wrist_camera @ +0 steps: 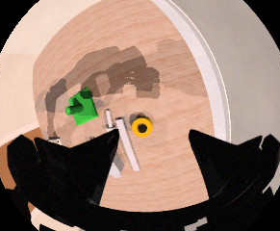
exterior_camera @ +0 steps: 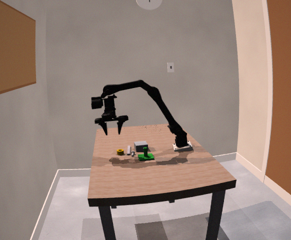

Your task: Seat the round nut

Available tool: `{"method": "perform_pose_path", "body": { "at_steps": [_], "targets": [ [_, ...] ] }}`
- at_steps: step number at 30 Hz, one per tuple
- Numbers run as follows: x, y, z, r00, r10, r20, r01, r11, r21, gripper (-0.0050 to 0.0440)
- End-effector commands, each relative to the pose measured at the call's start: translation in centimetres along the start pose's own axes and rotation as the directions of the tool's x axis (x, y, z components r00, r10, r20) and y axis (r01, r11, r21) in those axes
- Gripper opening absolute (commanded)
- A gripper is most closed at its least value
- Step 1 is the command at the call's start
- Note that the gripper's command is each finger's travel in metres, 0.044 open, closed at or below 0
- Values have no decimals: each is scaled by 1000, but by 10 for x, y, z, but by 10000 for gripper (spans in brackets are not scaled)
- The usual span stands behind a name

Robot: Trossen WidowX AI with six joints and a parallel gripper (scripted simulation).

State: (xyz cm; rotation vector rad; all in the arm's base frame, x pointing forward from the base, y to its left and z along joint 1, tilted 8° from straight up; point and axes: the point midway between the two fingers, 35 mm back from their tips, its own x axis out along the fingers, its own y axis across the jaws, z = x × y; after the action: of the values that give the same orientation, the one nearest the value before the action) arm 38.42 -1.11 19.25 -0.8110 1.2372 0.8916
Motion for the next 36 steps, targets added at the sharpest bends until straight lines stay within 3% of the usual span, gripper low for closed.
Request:
{"method": "perform_pose_path", "body": {
  "at_steps": [1, 10, 13, 19, 28, 30, 33, 36],
  "targets": [
    [-2, 1, -2, 999, -34, -5, 35, 990, 139, 320],
    [20, 5, -11, 997, -65, -45, 79, 827, 557, 320],
    [22, 6, -12, 997, -68, -49, 83, 800, 594, 320],
    [38, 10, -19, 993, -88, -75, 112, 559, 822, 320],
    [55, 17, -28, 988, -112, -104, 123, 179, 976, 320],
    [55, 17, -28, 988, -112, -104, 123, 179, 976, 320],
    [60, 19, -31, 987, -118, -112, 120, 63, 991, 320],
    [60, 19, -31, 987, -118, -113, 120, 53, 991, 320]
  ]
}}
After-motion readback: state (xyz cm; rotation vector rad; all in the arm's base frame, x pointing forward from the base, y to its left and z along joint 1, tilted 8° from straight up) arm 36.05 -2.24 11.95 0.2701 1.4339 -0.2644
